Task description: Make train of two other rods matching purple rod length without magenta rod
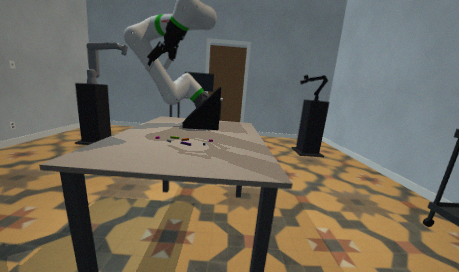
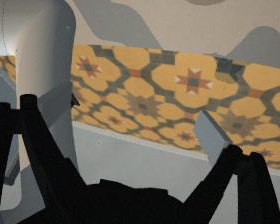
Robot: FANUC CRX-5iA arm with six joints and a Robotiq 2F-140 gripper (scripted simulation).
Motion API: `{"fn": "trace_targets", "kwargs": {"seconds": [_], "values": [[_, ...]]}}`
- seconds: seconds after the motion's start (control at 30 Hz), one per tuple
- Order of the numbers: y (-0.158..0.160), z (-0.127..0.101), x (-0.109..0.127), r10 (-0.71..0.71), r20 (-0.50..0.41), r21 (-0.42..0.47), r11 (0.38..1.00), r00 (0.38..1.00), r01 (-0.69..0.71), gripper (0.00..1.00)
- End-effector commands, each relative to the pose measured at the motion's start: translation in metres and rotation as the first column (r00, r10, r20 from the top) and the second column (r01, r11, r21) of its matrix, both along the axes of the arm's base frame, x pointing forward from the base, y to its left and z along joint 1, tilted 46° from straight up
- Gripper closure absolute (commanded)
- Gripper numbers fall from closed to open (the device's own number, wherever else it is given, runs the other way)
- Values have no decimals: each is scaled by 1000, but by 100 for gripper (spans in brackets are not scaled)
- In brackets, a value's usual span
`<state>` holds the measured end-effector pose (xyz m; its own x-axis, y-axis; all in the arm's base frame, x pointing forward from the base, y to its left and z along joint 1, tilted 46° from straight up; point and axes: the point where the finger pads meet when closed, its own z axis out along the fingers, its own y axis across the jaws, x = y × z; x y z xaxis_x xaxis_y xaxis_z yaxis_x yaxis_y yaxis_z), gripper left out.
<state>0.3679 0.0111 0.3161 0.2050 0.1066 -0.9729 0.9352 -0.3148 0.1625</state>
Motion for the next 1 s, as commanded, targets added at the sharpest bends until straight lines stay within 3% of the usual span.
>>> {"fn": "trace_targets", "kwargs": {"seconds": [0.0,0.6,0.67,0.73,0.97], "values": [[0,0,0,0,0,0,1000,1000,0,0],[-1,-1,1,1,9,1,1000,1000,-1,0],[-11,-10,5,1,60,8,1000,998,-2,0],[-31,-29,13,-1,173,25,1000,985,-4,0],[-65,-61,27,-19,362,60,998,932,-3,0]]}}
